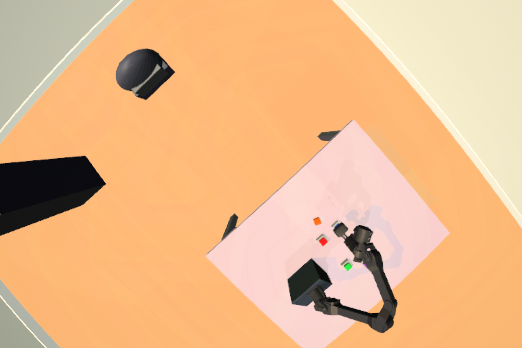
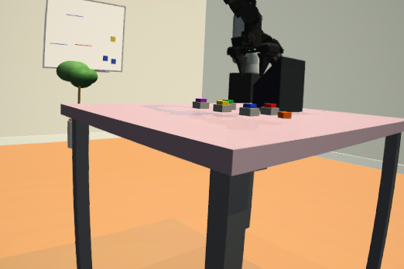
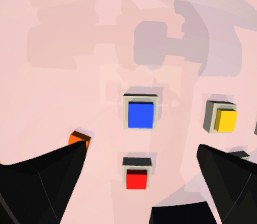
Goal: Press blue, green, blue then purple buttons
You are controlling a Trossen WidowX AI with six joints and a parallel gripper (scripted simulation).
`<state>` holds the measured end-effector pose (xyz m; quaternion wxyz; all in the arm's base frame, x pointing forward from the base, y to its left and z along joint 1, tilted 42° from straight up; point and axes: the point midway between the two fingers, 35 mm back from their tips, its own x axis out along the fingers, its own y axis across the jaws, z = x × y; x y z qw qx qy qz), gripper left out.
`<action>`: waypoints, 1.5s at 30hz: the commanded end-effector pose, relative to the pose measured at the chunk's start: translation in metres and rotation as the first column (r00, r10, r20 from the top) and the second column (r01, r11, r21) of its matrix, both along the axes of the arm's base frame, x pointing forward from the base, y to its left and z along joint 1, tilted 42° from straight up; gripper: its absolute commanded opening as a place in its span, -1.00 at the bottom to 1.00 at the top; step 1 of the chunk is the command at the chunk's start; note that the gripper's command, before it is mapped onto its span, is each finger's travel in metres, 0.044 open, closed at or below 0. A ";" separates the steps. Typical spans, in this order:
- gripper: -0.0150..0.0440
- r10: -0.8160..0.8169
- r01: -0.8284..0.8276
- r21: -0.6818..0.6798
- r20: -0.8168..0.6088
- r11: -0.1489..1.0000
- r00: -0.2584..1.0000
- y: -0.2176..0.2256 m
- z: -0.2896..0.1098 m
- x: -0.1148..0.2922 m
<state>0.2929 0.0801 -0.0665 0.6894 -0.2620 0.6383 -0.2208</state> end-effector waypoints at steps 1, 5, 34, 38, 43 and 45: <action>0.86 0.014 -0.014 -0.021 -0.019 1.000 1.000 -0.004 -0.002 -0.002; 0.60 0.014 -0.014 -0.021 -0.019 1.000 1.000 -0.024 -0.026 0.002; -0.42 0.014 -0.014 -0.024 -0.019 1.000 1.000 -0.049 -0.054 0.004; -0.42 0.014 -0.014 -0.024 -0.019 1.000 1.000 -0.054 -0.059 0.005; -0.42 0.014 -0.014 -0.024 -0.019 1.000 1.000 -0.059 -0.065 0.005; -0.42 0.014 -0.014 -0.024 -0.019 1.000 1.000 -0.061 -0.067 0.005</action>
